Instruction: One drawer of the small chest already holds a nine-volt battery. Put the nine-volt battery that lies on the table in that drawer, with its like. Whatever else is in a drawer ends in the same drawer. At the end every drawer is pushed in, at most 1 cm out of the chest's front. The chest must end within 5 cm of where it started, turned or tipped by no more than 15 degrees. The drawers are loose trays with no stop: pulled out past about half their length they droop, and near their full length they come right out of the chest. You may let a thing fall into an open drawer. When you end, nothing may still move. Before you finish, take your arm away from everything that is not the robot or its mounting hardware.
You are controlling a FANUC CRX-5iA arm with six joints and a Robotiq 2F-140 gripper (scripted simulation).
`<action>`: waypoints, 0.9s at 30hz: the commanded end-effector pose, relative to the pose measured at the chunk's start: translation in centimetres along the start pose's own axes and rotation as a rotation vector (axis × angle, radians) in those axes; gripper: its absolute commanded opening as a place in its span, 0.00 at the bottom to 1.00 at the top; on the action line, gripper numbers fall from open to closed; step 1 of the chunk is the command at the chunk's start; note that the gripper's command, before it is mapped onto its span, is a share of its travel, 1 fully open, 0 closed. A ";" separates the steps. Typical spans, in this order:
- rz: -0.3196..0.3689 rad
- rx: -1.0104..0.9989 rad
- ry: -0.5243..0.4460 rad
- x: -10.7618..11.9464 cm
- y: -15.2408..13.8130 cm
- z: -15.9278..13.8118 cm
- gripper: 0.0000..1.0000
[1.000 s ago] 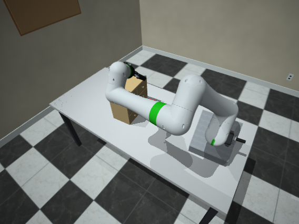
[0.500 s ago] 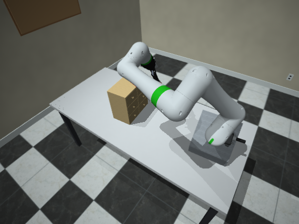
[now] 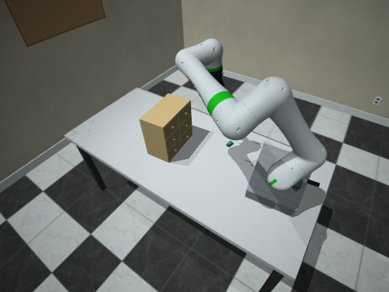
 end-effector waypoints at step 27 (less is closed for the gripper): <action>-0.166 -0.144 -0.006 0.2 -0.3 1.7 1.00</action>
Point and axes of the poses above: the point where the finger pads meet when closed, its own x axis back along the fingers, its own y axis across the jaws, z = x × y, the point moved 5 cm from there along x, back along the fingers, and after that the axes turned 14 degrees about -x, right-handed, at the moved point
